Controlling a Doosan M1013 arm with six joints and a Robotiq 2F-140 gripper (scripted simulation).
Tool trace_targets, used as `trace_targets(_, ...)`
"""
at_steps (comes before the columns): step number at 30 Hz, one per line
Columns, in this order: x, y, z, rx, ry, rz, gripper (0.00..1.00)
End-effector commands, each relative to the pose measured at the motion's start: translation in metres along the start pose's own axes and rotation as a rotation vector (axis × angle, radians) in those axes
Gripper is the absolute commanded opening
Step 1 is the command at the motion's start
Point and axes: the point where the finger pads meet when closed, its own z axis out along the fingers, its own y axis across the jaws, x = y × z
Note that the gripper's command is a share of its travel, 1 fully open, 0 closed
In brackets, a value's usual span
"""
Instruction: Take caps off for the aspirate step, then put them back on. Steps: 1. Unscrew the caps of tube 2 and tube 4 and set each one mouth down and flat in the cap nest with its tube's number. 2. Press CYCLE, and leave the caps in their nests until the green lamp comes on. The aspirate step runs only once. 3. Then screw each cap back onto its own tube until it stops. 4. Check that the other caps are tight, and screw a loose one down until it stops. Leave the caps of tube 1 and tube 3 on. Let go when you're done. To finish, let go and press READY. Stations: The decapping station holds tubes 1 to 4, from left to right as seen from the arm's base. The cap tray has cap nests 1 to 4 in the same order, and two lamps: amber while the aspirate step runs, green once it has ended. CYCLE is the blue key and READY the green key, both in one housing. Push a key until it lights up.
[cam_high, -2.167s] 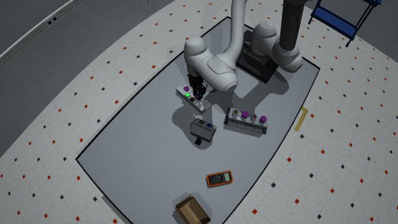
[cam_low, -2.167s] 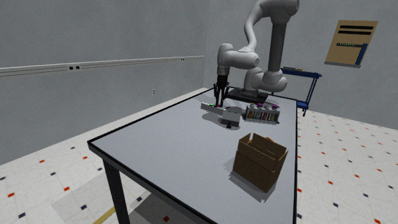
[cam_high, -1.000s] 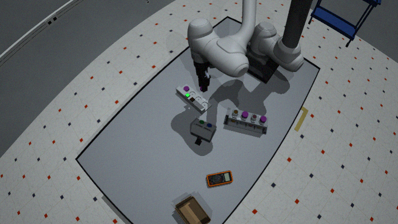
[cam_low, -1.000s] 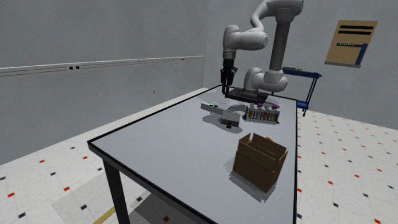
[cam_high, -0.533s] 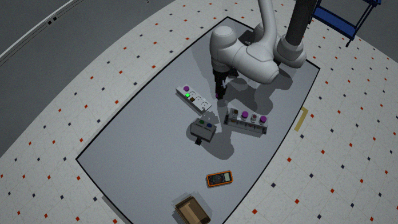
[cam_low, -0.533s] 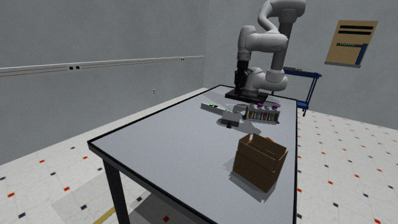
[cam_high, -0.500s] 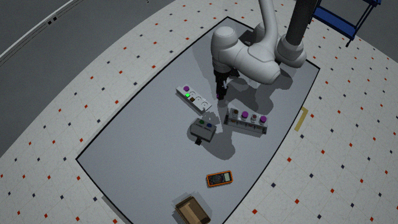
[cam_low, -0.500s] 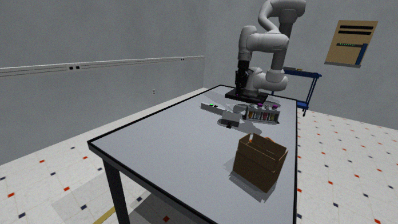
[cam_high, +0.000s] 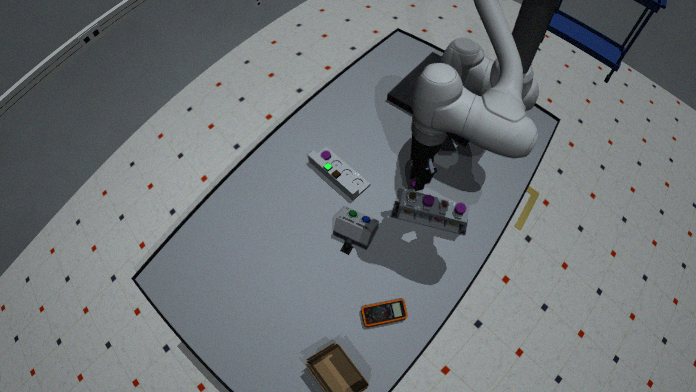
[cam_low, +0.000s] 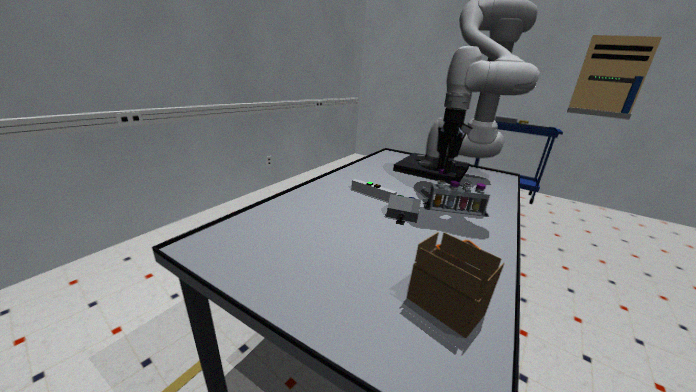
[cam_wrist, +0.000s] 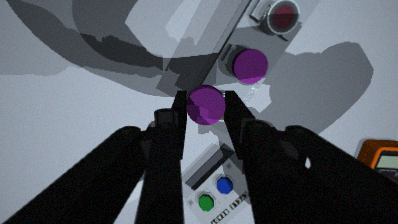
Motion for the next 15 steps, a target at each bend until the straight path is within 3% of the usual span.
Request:
trace_targets(1, 0.017, 0.018, 0.000, 0.000, -0.002, 0.001, 0.30)
trace_targets(11, 0.074, 0.072, 0.000, 0.000, -0.002, 0.001, 0.30)
trace_targets(15, 0.075, 0.073, 0.000, 0.000, -0.002, 0.001, 0.30)
